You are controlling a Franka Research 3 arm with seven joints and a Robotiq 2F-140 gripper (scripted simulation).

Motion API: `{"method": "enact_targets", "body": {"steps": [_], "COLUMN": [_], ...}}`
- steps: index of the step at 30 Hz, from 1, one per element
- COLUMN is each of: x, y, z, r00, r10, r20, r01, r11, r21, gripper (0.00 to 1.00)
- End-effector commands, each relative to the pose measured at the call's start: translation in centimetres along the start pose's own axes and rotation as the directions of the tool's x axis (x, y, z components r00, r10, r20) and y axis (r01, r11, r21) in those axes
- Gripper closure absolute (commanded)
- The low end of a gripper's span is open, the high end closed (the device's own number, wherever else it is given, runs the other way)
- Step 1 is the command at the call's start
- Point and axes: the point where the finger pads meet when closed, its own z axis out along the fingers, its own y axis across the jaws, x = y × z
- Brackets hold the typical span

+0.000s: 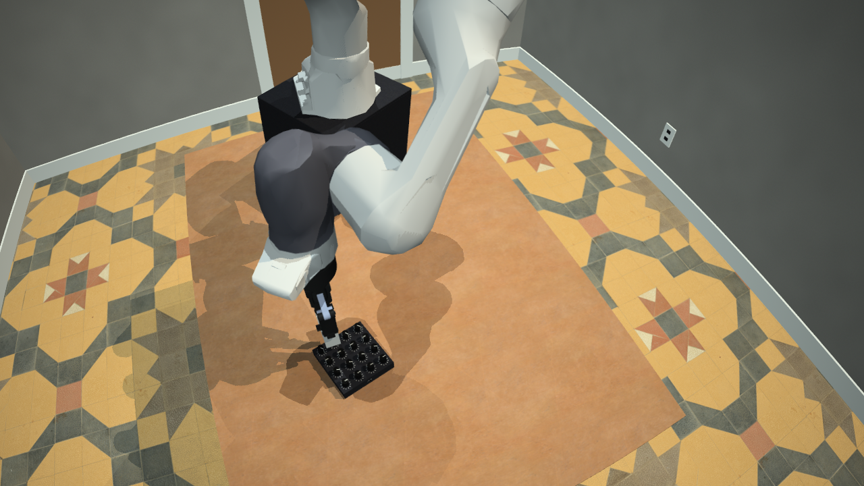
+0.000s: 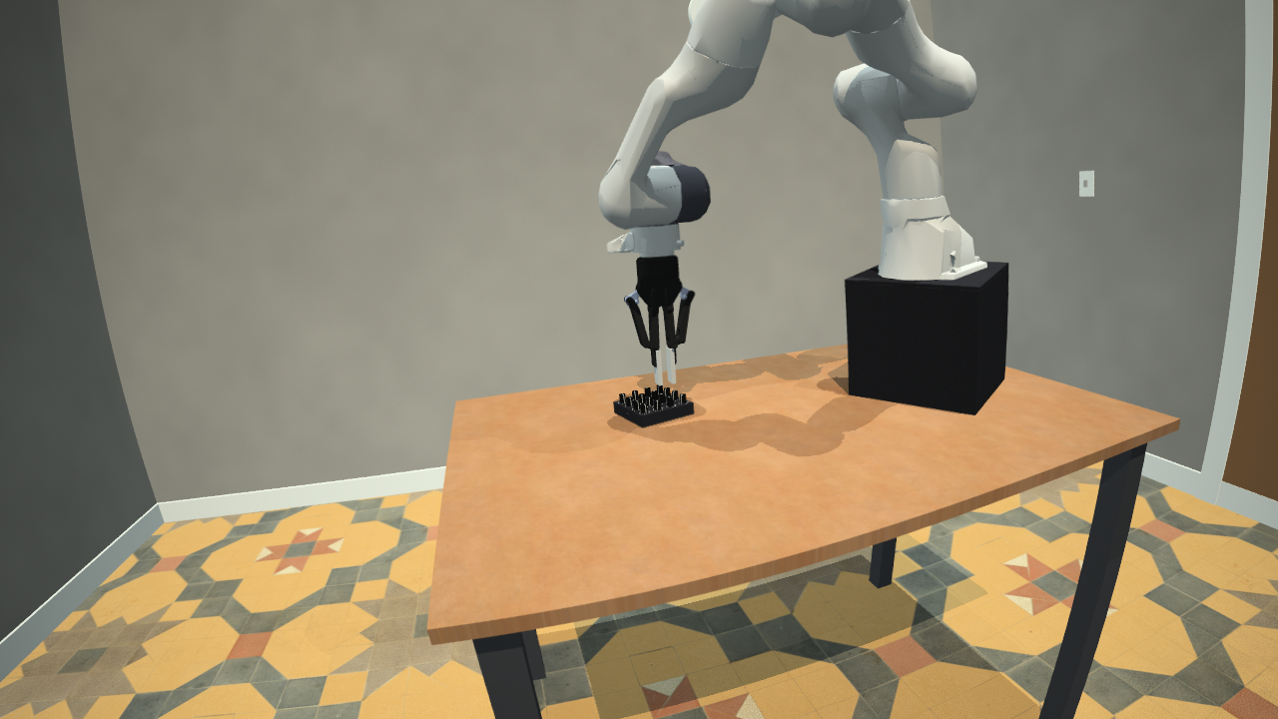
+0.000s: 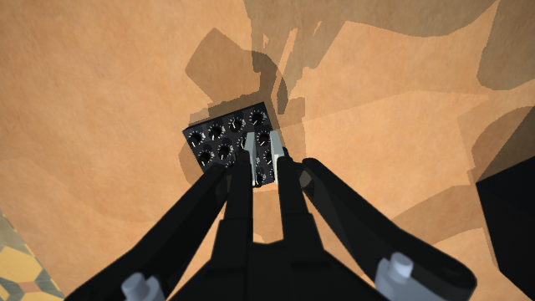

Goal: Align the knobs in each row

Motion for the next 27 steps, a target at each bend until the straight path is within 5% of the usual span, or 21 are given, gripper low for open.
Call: {"method": "enact_targets", "body": {"steps": [1,22,23,27], "x": [-0.1,-0.1,-0.1,-0.1], "y": [0.1,0.1,0.1,0.1], "z": [-0.6,-2.0,-2.0,-2.4], "r00": [1.000,1.000,1.000,1.000], "r10": [0.002,0.002,0.002,0.002], "r20": [0.002,0.002,0.002,0.002], "r01": [-0.002,-0.002,-0.002,-0.002], "r11": [1.000,1.000,1.000,1.000], "r21": [-0.005,-0.005,-0.005,-0.005], "gripper": [0.88,0.88,0.00,0.00]}}
